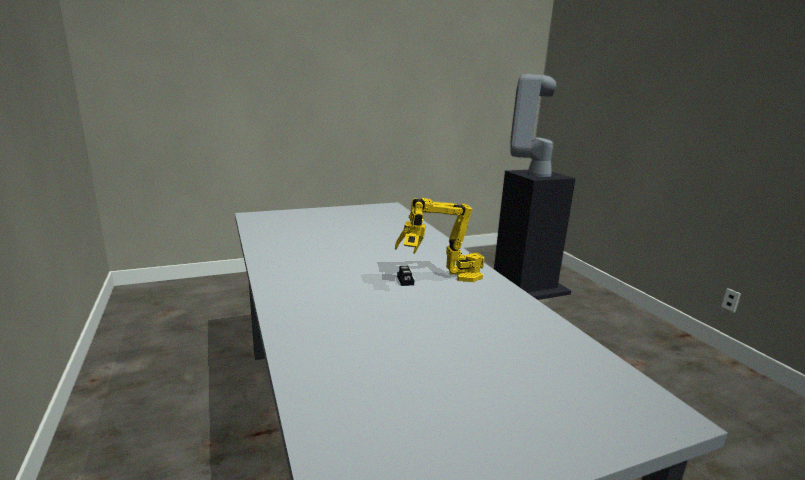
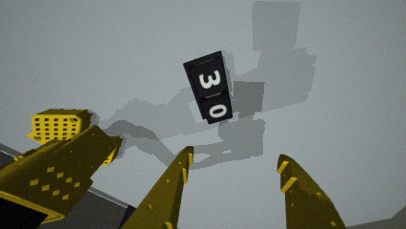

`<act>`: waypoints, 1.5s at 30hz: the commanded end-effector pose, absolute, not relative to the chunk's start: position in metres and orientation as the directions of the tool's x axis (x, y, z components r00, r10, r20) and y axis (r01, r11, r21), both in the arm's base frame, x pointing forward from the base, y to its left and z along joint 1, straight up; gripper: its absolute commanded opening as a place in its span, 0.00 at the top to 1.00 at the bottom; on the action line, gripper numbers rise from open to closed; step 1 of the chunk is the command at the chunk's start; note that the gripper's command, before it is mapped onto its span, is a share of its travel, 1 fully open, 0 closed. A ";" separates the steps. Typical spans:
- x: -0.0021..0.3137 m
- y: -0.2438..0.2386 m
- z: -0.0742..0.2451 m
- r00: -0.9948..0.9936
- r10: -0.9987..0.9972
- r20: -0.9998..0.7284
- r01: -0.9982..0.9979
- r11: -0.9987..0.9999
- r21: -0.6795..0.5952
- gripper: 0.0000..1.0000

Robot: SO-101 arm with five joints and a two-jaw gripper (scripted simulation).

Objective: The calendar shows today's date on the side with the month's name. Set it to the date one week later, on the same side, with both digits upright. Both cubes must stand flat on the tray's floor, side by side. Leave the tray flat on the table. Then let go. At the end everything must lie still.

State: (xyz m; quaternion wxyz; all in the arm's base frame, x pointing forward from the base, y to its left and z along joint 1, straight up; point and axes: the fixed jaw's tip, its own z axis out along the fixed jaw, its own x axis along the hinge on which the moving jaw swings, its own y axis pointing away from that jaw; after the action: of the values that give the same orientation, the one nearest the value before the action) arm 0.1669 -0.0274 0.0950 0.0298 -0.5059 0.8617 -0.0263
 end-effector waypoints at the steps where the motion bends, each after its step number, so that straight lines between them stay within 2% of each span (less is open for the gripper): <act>1: 0.164 -0.023 0.106 -0.581 -0.811 -0.067 -0.801 0.584 -0.133 0.64; 6: 0.162 -0.020 0.110 -0.655 -0.750 -0.095 -0.736 0.661 -0.146 0.64; 18: 0.150 -0.010 0.121 -0.872 -0.427 -0.238 -0.403 0.904 -0.144 0.64; 20: 0.150 -0.010 0.121 -0.872 -0.427 -0.238 -0.403 0.904 -0.144 0.64; 34: 0.142 -0.003 0.128 -0.925 -0.096 -0.369 -0.079 0.995 -0.061 0.64; 45: 0.140 -0.001 0.129 -0.918 -0.010 -0.396 0.001 1.000 -0.027 0.64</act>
State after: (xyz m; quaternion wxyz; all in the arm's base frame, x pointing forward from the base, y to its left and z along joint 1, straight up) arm 0.1413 -0.0024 0.1268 0.1926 -0.0104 0.9811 -0.0163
